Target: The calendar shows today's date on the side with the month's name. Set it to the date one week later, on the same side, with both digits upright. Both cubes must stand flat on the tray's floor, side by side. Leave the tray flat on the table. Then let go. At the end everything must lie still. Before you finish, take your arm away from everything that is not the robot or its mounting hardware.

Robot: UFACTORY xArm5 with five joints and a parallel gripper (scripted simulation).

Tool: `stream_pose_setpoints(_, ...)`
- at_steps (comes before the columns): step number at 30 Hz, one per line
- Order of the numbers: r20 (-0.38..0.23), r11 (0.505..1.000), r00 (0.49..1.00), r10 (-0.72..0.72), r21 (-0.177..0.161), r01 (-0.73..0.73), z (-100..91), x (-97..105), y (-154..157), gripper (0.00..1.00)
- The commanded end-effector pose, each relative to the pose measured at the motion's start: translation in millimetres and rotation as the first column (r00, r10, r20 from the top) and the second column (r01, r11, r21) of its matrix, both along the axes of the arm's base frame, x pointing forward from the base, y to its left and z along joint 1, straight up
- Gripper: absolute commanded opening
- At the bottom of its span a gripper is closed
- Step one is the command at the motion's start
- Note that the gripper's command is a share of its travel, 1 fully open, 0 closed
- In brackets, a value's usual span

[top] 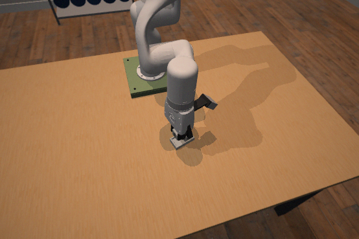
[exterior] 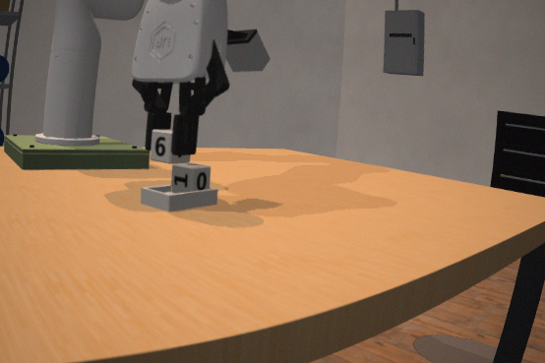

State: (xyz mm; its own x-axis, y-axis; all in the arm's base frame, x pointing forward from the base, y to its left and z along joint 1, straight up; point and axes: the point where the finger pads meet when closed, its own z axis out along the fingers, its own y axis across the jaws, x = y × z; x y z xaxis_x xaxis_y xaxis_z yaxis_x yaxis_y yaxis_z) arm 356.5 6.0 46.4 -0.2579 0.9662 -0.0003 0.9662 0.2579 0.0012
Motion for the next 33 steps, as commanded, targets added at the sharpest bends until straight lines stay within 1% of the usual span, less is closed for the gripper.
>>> stream_pose_setpoints(1,0.003,1.0,1.0,0.0,0.0,0.0,0.9,1.2,0.0,0.29)
stream_pose_setpoints(21,0.003,1.0,1.0,0.0,0.0,0.0,-5.6,1.1,0.1,0.29)
stream_pose_setpoints(33,0.003,1.0,1.0,0.0,0.0,0.0,-16.1,1.0,0.1,0.29)
